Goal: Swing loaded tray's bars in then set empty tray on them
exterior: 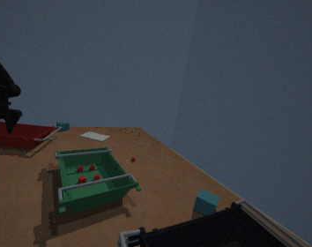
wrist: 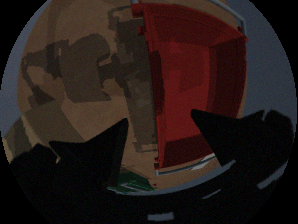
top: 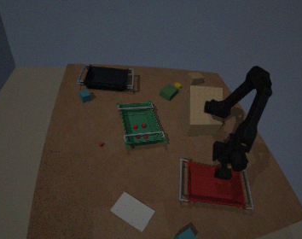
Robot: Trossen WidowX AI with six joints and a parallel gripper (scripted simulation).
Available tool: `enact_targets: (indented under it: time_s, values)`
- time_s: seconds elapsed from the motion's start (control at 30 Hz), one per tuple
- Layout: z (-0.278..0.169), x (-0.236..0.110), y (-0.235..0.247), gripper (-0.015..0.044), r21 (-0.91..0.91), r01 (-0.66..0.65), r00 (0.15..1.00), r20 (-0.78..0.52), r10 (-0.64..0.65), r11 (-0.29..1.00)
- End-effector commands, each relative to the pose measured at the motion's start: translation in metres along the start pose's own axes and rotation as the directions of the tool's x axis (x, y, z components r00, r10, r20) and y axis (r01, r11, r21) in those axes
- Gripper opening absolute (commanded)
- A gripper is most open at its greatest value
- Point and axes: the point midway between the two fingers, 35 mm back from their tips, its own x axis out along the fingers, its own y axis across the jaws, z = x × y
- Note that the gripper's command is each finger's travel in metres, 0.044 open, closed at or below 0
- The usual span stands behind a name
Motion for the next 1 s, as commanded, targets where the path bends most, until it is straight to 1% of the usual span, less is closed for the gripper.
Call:
enact_targets:
  time_s: [0.0,0.2,0.43,0.9,0.97]
  values:
    - [-0.001,0.017,0.003,0.044,0.003,-0.008,1.0,-0.003,0.008,1.0]
    - [0.0,0.038,0.006,0.044,0.001,-0.011,1.0,-0.004,0.011,1.0]
    - [0.0,0.04,0.006,0.044,0.0,-0.011,1.0,-0.004,0.011,1.0]
    - [0.0,0.04,0.006,0.0235,0.0,-0.011,1.0,-0.004,0.011,1.0]
    - [0.0,0.04,0.006,0.0221,0.0,-0.011,1.0,-0.004,0.011,1.0]
